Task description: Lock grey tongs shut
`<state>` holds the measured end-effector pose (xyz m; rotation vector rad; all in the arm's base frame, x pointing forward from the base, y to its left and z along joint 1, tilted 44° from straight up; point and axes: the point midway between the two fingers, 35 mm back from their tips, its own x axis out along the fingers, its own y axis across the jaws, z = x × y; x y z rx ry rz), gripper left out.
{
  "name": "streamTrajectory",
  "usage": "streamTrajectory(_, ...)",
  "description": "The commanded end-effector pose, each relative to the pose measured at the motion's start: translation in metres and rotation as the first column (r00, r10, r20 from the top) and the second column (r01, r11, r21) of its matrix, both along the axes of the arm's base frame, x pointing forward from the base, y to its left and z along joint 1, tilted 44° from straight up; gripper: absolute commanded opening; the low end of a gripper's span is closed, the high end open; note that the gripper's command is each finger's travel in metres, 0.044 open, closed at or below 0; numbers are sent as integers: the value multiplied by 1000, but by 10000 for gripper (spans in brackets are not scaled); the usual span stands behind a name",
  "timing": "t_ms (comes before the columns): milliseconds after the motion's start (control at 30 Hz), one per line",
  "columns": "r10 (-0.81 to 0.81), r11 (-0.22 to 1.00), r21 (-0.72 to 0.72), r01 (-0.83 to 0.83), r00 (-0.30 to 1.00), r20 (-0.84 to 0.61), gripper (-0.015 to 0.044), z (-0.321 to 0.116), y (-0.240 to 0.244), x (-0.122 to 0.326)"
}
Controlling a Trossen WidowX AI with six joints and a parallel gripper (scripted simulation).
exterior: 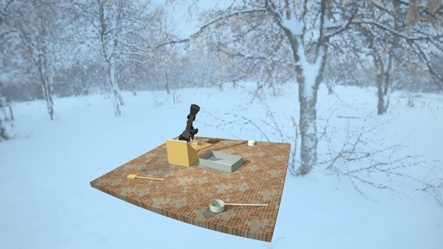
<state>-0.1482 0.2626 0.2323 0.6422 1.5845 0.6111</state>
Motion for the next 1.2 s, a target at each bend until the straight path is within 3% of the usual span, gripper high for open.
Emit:
streamTrajectory(0,0,1000,0,0,1000,0,323,0,0,0)
streamTrajectory(167,0,1000,0,0,1000,0,440,0,0,0)
streamTrajectory(333,-1,1000,-9,1,1000,3,440,1,0,12)
streamTrajectory(833,3,1000,-13,-3,1000,18,440,5,-58,140)
streamTrajectory(1167,-3,1000,-3,3,1000,22,440,25,-84,146)
